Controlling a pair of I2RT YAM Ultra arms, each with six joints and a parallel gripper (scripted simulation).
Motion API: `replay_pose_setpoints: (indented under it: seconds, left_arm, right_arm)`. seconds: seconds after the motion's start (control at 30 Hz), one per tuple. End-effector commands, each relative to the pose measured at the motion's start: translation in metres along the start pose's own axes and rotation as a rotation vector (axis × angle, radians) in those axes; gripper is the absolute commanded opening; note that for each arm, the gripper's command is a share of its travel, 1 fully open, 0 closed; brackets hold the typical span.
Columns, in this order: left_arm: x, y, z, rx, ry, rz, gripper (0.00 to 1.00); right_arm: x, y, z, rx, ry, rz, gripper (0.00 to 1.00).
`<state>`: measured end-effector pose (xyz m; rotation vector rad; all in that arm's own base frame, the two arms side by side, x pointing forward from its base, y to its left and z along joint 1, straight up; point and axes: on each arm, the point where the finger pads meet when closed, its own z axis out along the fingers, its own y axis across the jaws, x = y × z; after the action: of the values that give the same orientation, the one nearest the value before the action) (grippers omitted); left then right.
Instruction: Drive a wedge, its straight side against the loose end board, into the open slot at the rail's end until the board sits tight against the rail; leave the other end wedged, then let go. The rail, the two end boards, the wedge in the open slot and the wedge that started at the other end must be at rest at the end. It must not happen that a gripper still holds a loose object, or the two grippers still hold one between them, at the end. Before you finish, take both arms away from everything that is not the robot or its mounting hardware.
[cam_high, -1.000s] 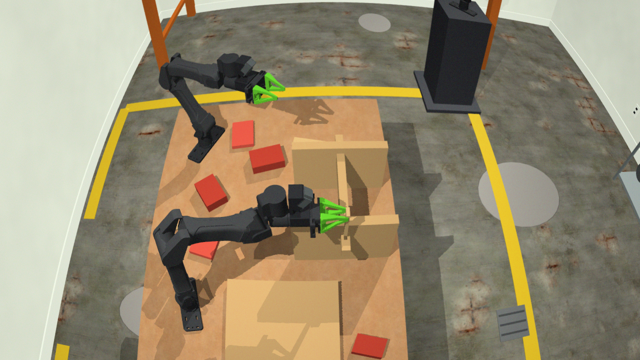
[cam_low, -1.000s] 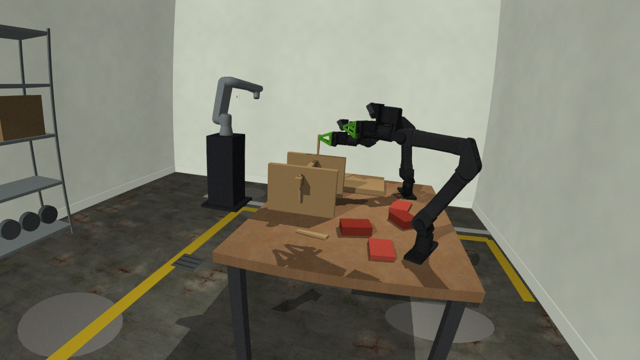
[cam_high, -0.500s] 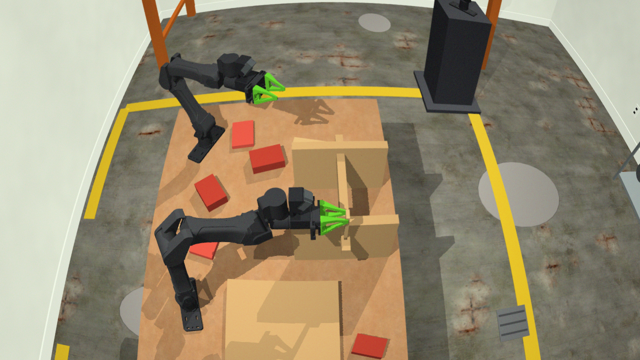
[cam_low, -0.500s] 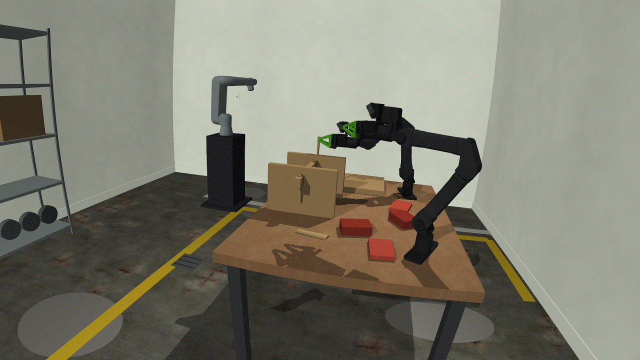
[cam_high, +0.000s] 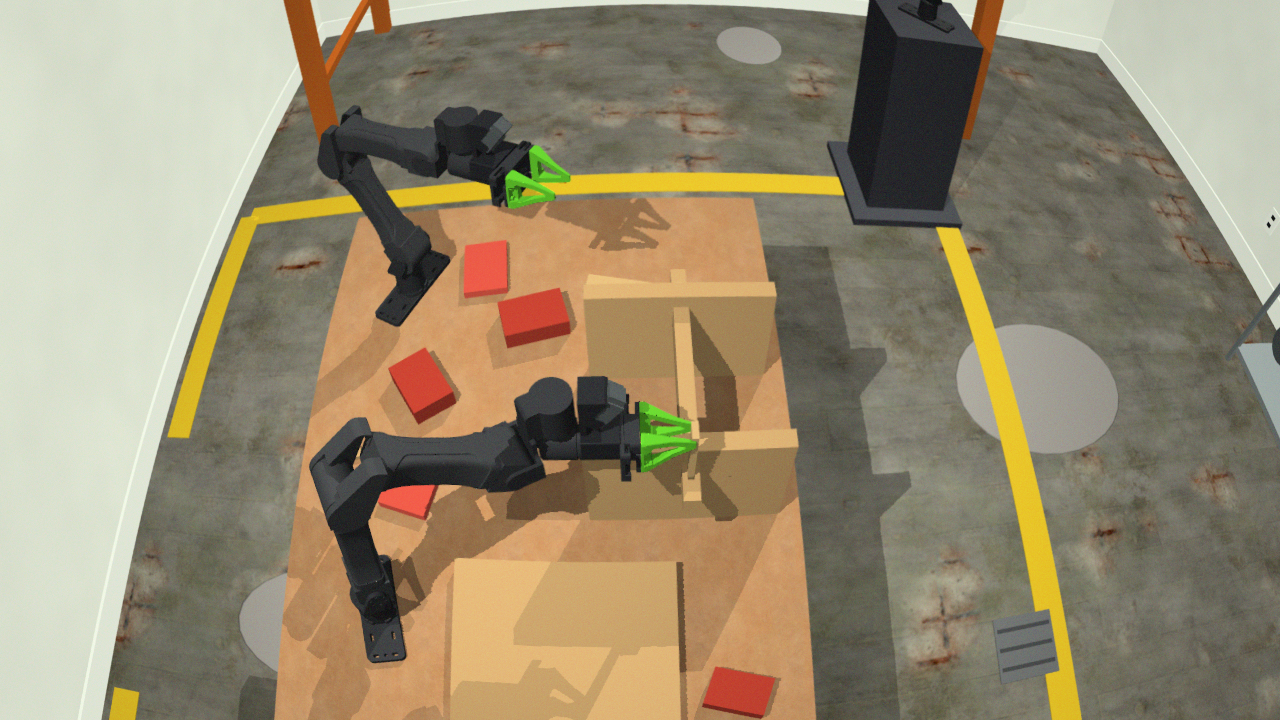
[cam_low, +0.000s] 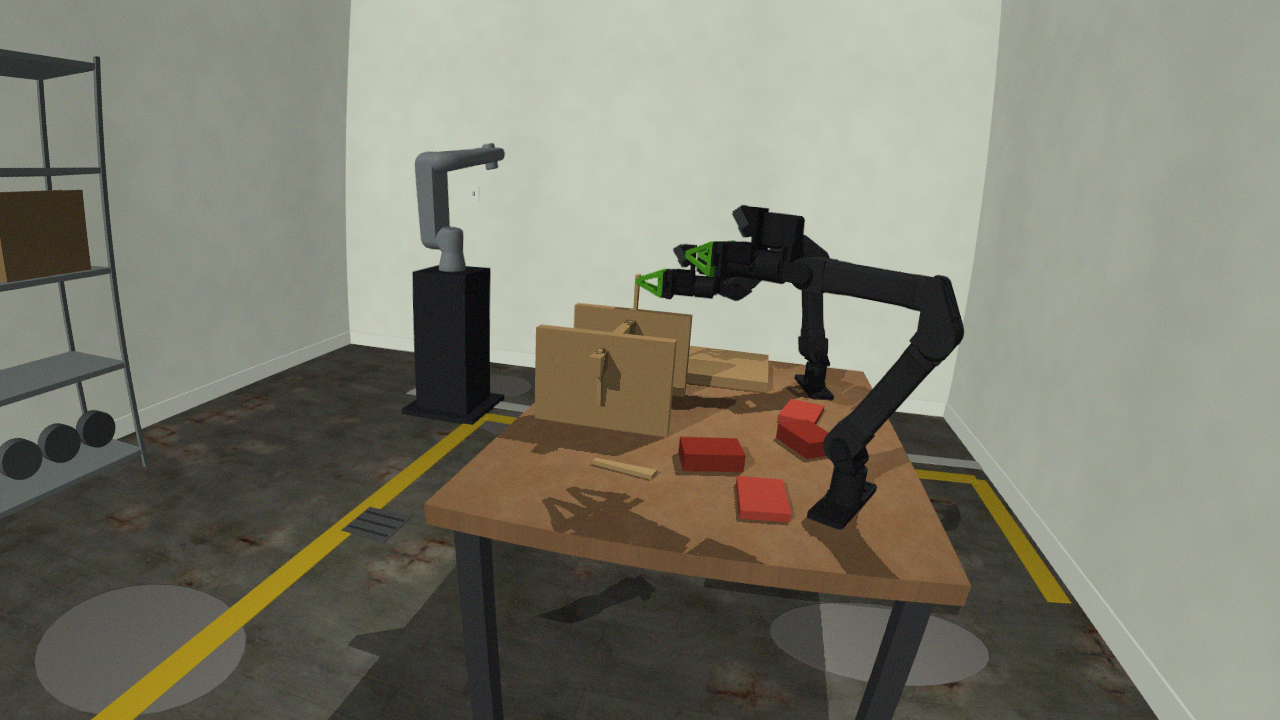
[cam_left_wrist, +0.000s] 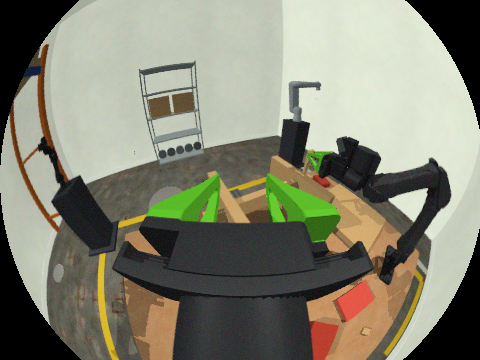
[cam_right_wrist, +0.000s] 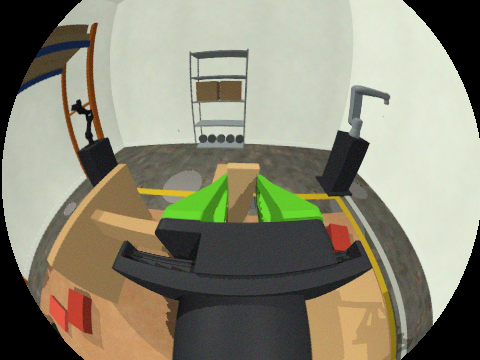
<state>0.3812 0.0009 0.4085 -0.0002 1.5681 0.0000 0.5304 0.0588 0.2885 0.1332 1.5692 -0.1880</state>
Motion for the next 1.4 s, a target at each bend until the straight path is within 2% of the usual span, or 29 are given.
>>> replay_pose_setpoints:
  seconds: [0.0,0.03,0.17,0.23,0.3,0.73,0.8,0.97,1.03,1.07,1.17,1.37]
  left_arm:
    - [-0.026,-0.003,0.001,0.005,-0.060,-0.002,0.46]
    - [-0.026,-0.003,0.001,0.005,-0.060,-0.002,0.46]
    - [-0.026,-0.003,0.001,0.005,-0.060,-0.002,0.46]
    - [-0.026,-0.003,0.001,0.005,-0.060,-0.002,0.46]
    - [-0.026,-0.003,0.001,0.005,-0.060,-0.002,0.46]
    - [-0.026,-0.003,0.001,0.005,-0.060,-0.002,0.46]
    - [-0.026,-0.003,0.001,0.005,-0.060,-0.002,0.46]
    - [-0.026,-0.003,0.001,0.005,-0.060,-0.002,0.46]
    - [-0.026,-0.003,0.001,0.005,-0.060,-0.002,0.46]
    - [-0.026,-0.003,0.001,0.005,-0.060,-0.002,0.46]
    - [-0.026,-0.003,0.001,0.005,-0.060,-0.002,0.46]
    - [-0.026,-0.003,0.001,0.005,-0.060,-0.002,0.46]
  right_arm:
    - [-0.012,0.005,0.001,-0.008,-0.023,0.013,0.01]
    - [0.017,0.005,-0.002,-0.010,0.015,-0.006,0.01]
    - [0.011,0.006,0.001,-0.009,0.009,-0.003,0.01]
    - [-0.004,0.001,-0.007,-0.007,-0.033,0.018,0.01]
    - [0.022,0.006,-0.001,-0.007,0.009,0.004,0.01]
    - [0.023,0.004,-0.002,-0.005,-0.005,0.009,0.01]
    - [0.042,0.004,-0.002,-0.005,0.009,0.003,0.01]
    - [0.041,0.005,-0.001,-0.004,-0.003,0.008,0.01]
    - [0.018,0.004,-0.001,-0.002,-0.042,0.015,0.01]
    - [0.004,0.006,-0.002,-0.007,-0.059,0.034,0.39]
    - [0.027,0.007,-0.001,-0.009,-0.016,0.012,0.39]
    - [0.027,0.004,0.000,-0.003,-0.016,0.012,0.39]
